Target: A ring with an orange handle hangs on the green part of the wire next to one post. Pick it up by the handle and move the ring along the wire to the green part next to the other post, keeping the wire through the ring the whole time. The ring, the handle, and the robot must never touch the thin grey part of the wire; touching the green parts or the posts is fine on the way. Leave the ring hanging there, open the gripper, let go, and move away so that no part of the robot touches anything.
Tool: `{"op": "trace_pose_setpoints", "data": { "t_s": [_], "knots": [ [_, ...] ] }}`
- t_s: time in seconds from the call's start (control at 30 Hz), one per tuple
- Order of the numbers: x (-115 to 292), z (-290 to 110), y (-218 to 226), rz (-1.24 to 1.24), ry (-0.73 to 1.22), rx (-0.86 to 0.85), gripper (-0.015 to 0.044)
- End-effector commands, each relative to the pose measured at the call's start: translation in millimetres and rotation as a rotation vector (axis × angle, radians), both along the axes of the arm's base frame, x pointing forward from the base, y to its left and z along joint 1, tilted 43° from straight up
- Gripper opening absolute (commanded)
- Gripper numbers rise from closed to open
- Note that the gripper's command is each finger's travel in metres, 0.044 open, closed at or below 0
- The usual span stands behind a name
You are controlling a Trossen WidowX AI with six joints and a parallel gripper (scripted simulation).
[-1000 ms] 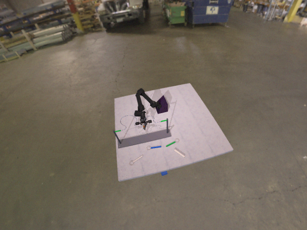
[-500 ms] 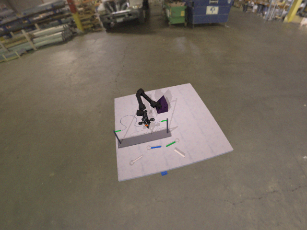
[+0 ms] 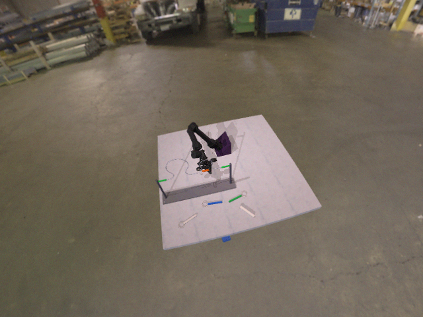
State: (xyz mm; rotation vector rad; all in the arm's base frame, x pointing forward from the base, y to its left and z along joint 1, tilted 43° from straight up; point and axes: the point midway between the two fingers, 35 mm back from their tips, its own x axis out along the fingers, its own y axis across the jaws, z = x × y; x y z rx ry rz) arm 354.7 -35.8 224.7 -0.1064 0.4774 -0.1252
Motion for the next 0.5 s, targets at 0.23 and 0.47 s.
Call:
{"op": "trace_pose_setpoints", "data": {
  "t_s": [0.23, 0.47],
  "knots": [
    [-1, 4, 43, 0.011, 0.003, 0.284, -0.0150],
    [-1, 12, 69, 0.017, 0.006, 0.459, -0.0150]
  ]
}}
